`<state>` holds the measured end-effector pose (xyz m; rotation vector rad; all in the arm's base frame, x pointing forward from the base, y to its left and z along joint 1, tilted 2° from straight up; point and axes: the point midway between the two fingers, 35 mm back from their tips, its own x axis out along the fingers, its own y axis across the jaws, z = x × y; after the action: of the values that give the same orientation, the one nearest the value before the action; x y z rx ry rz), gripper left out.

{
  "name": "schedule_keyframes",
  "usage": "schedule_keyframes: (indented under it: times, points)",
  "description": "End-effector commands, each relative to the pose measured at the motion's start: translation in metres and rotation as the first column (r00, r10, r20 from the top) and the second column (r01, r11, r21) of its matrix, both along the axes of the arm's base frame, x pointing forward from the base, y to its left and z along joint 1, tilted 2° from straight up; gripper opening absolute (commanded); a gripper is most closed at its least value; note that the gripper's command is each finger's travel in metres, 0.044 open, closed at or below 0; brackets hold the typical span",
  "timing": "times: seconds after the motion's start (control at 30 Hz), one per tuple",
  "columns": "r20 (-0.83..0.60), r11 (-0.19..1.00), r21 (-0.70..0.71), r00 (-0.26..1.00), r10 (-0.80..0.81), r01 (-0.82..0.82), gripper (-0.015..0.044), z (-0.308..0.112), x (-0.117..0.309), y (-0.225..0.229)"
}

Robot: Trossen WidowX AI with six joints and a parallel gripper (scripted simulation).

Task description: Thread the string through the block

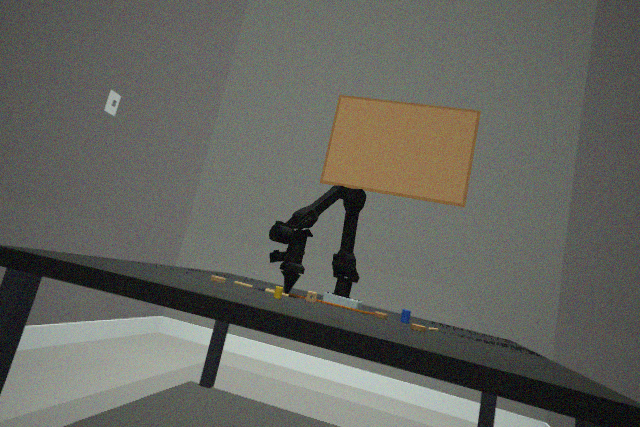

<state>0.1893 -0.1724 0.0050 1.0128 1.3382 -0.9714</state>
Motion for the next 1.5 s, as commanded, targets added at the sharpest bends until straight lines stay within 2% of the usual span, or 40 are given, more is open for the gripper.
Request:
schedule_keyframes:
  times: [0.0,1.47]
  points:
    - [0.0,1.0,0.0,1.0,0.0,0.0,0.0,0.0,0.0,0.0]
    - [0.0,1.0,0.0,1.0,0.0,0.0,0.0,0.047,0.001,-0.002]
